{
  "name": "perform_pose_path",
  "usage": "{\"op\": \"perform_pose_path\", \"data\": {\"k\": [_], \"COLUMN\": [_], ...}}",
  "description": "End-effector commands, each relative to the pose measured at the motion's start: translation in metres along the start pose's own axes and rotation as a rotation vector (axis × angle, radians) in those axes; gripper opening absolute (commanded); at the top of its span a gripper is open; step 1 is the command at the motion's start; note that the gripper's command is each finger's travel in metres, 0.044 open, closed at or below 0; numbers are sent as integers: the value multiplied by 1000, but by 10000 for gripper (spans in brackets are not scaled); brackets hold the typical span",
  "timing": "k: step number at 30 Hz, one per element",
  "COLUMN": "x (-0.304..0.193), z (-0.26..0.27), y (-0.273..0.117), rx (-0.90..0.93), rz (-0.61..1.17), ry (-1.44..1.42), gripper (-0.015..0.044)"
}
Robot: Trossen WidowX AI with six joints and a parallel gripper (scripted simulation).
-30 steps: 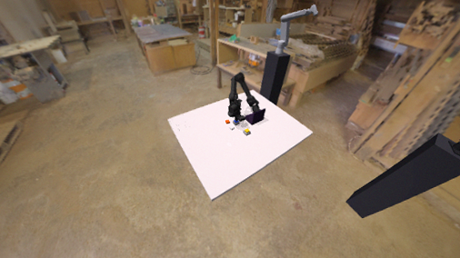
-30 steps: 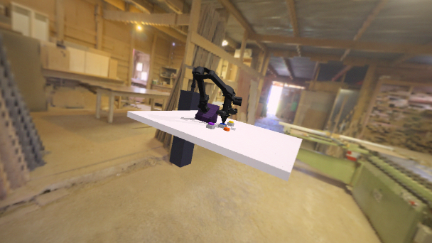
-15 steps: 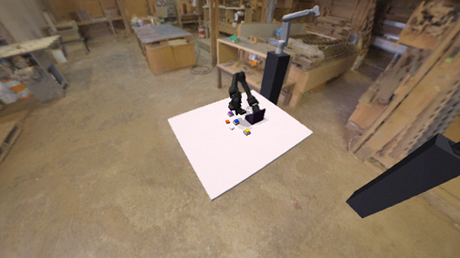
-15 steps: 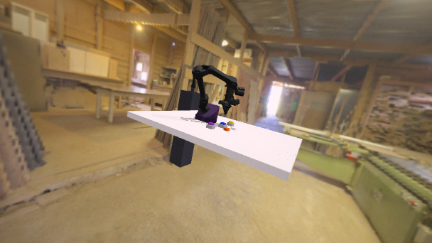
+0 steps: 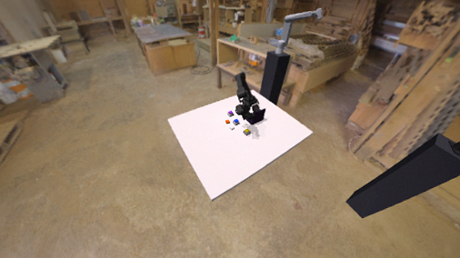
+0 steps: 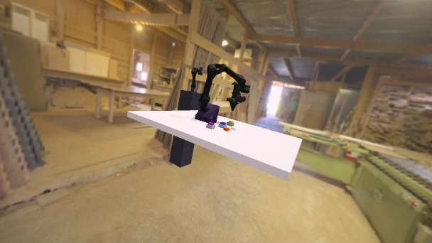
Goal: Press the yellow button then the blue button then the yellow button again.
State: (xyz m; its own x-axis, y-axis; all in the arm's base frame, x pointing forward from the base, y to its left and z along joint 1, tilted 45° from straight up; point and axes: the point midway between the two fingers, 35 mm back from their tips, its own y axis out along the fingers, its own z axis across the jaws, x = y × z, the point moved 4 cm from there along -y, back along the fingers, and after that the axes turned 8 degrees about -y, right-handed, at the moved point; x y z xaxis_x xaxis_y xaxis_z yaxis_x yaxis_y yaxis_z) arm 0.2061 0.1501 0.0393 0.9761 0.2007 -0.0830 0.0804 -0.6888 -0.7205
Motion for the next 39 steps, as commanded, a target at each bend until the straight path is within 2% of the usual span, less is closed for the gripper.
{"op": "perform_pose_path", "data": {"k": [1,7,12,39], "x": [-4,-4,-5,-5], "z": [47,50,49,48], "y": [5,8,65,101], "rx": [-4,-4,-6,-8], "rz": [8,8,8,8], "ry": [5,5,6,6], "gripper": [20,20,20,20]}}
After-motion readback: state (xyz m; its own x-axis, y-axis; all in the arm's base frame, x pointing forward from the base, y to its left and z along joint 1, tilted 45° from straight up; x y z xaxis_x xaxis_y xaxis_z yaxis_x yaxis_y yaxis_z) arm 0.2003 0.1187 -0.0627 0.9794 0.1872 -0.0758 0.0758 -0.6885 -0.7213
